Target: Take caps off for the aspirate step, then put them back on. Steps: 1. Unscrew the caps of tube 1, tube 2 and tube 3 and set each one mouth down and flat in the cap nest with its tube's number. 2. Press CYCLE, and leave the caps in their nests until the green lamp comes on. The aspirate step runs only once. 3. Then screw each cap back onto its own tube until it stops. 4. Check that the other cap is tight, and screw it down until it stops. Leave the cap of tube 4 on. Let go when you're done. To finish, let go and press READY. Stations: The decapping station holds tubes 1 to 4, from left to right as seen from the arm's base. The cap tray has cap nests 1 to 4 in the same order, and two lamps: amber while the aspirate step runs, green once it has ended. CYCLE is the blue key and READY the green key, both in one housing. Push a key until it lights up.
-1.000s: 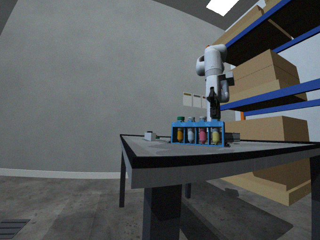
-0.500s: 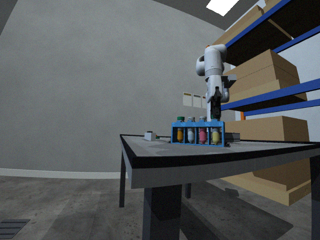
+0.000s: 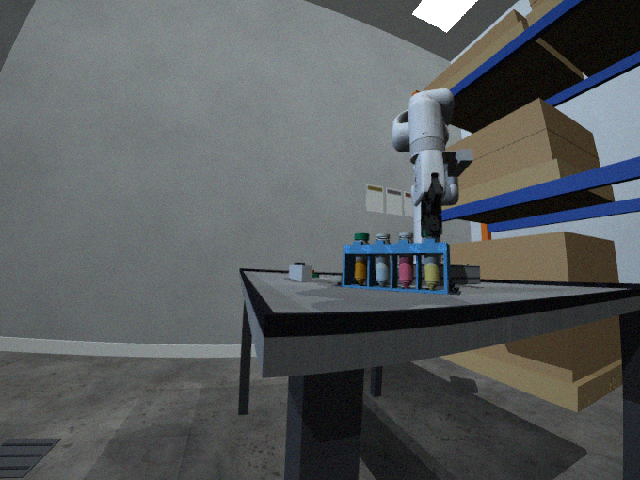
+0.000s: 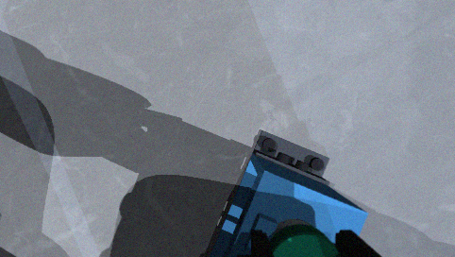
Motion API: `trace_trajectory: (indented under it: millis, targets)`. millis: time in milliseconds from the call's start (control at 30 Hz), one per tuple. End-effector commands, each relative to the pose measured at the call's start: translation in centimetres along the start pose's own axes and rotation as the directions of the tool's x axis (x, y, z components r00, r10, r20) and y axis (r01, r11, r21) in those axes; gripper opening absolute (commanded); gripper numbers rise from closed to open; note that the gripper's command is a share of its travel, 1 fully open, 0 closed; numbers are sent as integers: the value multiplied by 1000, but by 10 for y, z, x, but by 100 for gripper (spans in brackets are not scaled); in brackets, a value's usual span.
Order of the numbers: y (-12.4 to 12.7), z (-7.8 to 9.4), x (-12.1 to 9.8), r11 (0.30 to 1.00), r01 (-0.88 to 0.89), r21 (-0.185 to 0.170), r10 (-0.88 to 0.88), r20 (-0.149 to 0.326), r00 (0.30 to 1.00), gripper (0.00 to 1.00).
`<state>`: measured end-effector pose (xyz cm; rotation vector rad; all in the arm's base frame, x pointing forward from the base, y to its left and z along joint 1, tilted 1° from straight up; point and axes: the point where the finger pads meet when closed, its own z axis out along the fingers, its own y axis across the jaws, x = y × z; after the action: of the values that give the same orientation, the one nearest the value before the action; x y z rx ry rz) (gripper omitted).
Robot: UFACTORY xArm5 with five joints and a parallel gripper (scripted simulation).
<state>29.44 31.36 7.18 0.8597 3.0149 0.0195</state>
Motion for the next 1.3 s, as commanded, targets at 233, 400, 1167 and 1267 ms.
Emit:
trace_trajectory:
  millis: [233, 400, 1167, 1267]
  targets:
    - [1, -1, 0, 973, -231, -3, 231, -10, 973, 0]
    - [1, -1, 0, 921, -389, -1, 389, -10, 921, 0]
    - [1, 0, 0, 707, -707, 3, 707, -10, 707, 46]
    - [1, 0, 0, 707, -707, 3, 707, -10, 707, 46]
